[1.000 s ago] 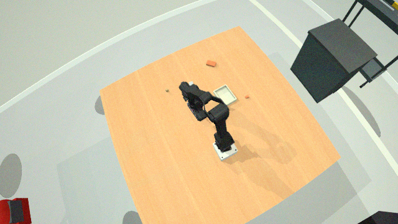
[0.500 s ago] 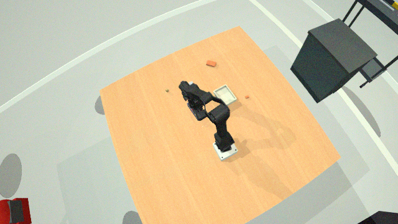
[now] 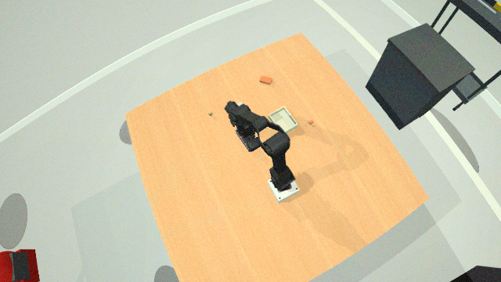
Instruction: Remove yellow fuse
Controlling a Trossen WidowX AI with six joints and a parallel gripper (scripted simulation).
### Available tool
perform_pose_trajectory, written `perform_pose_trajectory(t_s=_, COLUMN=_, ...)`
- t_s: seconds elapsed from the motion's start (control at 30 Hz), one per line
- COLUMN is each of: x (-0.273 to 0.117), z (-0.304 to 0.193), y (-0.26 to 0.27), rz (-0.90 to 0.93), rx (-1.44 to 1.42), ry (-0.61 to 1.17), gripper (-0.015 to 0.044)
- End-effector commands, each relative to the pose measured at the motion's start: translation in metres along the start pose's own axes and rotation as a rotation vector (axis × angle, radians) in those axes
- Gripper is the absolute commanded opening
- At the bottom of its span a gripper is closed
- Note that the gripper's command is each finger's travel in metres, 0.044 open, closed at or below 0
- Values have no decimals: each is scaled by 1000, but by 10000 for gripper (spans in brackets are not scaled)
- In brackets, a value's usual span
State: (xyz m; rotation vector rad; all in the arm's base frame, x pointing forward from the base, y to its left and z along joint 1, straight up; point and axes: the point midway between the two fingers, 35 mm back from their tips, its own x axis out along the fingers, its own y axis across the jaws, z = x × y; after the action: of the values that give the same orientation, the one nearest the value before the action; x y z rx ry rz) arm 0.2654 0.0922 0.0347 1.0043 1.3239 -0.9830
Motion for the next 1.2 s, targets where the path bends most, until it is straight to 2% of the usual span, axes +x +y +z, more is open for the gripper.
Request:
perform_pose_trajectory(t_s=0.0, x=-8, z=0, y=3, rz=10, rx=5, ry=-4, gripper=0)
perform_pose_trajectory(t_s=0.6, x=-22, z=4, y=4, rz=10, rx=5, ry=-4, gripper=0)
perform_pose_trajectory(t_s=1.17, x=-25, z=94, y=25, rz=12, rx=5, ry=-12, gripper=0)
